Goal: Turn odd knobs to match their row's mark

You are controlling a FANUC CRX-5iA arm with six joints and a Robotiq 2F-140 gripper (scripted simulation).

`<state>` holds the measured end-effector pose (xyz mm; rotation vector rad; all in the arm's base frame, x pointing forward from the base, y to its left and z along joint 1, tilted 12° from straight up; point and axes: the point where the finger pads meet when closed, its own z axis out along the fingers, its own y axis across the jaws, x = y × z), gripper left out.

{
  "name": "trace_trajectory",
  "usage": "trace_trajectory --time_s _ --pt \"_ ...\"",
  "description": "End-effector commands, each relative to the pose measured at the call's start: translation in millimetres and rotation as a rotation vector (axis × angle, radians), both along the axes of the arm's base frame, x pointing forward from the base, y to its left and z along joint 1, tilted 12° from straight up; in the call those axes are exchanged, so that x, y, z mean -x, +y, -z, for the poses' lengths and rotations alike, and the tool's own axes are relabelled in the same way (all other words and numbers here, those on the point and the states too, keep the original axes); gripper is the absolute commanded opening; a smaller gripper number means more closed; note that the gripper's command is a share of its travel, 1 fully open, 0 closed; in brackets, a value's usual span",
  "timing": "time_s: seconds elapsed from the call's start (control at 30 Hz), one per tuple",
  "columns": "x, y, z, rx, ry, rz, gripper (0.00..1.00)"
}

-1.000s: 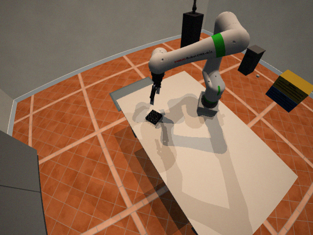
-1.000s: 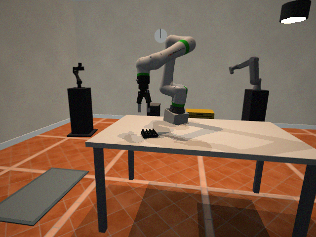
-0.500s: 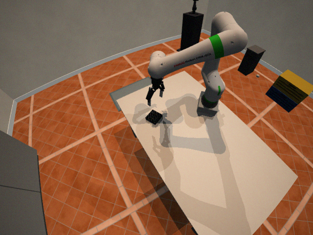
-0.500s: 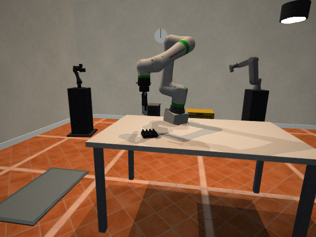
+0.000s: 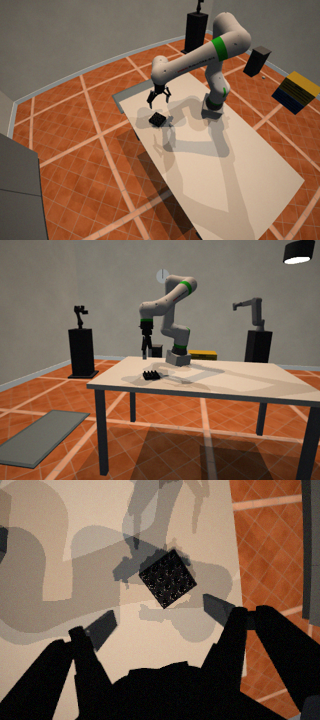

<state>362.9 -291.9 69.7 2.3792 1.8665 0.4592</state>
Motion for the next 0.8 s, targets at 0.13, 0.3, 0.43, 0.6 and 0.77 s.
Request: trace_trajectory --time_s 0.13,0.3,0.43,0.6,0.77 --pt "-4.2 5.4 8.5 -0.051 0.061 0.220 1.00" --pt "-5.8 7.7 11.9 -0.073 0.081 0.306 1.00" --pt "-8.2 11.2 17.1 -0.104 0.111 0.435 1.00" --pt "-9.4 12.9 19.7 -0.119 0.125 0.501 1.00" --pt "-11.8 16.5 24.8 -0.146 0.153 0.631 1.00"
